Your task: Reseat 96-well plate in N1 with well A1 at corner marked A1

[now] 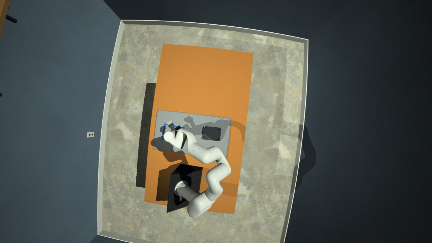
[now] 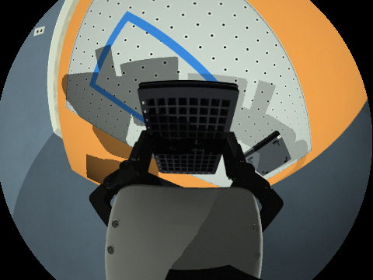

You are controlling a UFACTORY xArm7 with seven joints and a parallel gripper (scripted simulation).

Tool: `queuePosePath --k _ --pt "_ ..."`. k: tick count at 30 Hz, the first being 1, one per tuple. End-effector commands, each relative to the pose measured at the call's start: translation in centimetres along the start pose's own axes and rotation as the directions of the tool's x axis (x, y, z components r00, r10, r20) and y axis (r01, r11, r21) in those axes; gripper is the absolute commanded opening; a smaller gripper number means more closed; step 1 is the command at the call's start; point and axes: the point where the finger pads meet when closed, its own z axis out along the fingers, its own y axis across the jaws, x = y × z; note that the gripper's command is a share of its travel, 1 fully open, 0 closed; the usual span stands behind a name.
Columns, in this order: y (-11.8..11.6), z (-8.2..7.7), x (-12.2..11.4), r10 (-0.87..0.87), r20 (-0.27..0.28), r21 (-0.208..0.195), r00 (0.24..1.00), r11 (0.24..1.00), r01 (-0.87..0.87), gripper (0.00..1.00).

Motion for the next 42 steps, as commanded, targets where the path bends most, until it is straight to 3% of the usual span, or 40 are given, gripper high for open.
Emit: queuePosePath --k 1,11,13,17,28,30,42 --pt "1.3 -0.3 -0.6 0.151 -0.014 -0.004 0.988 0.988 -0.151 0.0" --pt "4.1 -0.4 -2.4 0.466 -0.014 0.001 0.884 0.885 -0.466 0.0" --pt "4.1 -0.4 -2.4 0.466 -0.014 0.001 0.884 0.885 -0.466 0.0" --pt "5.2 -0.4 -3.1 0.58 -0.014 0.003 0.815 0.815 -0.58 0.0" --pt "8.4 -0.5 -5.0 0.833 -0.012 0.007 0.553 0.553 -0.833 0.0" --pt "8.4 -0.5 -5.0 0.833 -0.012 0.007 0.553 0.553 -0.833 0.0" --pt "11.8 -0.7 -7.1 0.983 -0.009 0.011 0.185 0.185 -0.983 0.0"
